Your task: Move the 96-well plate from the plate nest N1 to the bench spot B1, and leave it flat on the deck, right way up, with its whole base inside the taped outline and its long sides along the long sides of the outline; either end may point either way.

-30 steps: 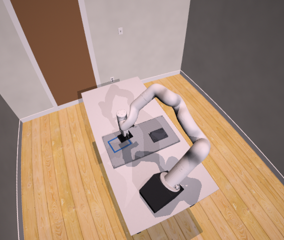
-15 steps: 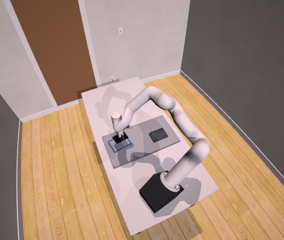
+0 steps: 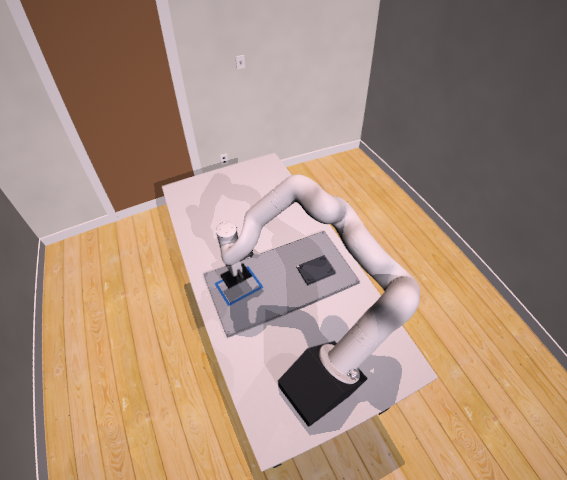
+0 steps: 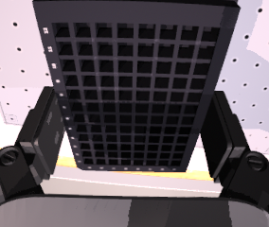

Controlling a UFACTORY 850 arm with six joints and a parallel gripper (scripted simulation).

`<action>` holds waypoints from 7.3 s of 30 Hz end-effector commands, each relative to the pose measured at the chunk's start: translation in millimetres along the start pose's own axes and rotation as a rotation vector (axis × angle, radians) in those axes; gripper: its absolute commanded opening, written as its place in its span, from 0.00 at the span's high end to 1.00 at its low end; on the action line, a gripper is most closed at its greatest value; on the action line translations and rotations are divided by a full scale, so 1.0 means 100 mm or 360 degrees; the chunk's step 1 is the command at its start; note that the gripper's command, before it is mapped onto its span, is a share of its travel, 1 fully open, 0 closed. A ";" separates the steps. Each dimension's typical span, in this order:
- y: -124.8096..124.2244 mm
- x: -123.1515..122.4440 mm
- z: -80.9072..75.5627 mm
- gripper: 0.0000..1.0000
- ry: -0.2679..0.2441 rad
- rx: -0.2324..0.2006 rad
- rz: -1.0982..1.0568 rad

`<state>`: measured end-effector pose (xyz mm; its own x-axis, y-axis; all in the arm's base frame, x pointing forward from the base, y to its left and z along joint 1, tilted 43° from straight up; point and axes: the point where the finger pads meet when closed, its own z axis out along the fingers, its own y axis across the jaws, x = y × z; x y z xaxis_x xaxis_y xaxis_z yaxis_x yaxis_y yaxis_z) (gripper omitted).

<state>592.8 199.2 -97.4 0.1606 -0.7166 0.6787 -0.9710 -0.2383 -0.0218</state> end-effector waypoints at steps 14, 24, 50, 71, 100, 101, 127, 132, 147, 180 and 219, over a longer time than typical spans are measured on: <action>0.00 0.01 -0.01 1.00 -0.0001 0.0003 0.0001; 0.00 0.01 -0.01 1.00 -0.0001 0.0003 0.0001; 0.00 0.02 0.36 1.00 -0.0001 0.0003 0.0001; 0.00 0.02 0.64 1.00 -0.0001 0.0002 0.0001; 0.00 0.02 0.69 1.00 -0.0001 0.0002 0.0001; 0.00 0.02 0.69 1.00 -0.0001 0.0002 0.0001; 0.00 0.02 0.73 1.00 -0.0001 0.0002 0.0001; 0.00 0.02 0.73 1.00 -0.0001 0.0002 0.0001; 0.00 0.02 0.76 1.00 -0.0001 0.0002 0.0001; 0.00 0.02 0.79 0.00 -0.0001 0.0002 0.0001; 0.00 0.02 0.66 0.00 -0.0001 0.0002 0.0001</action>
<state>604.1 153.8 -145.4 0.1608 -0.7165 0.6788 -0.9710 -0.2382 -0.0215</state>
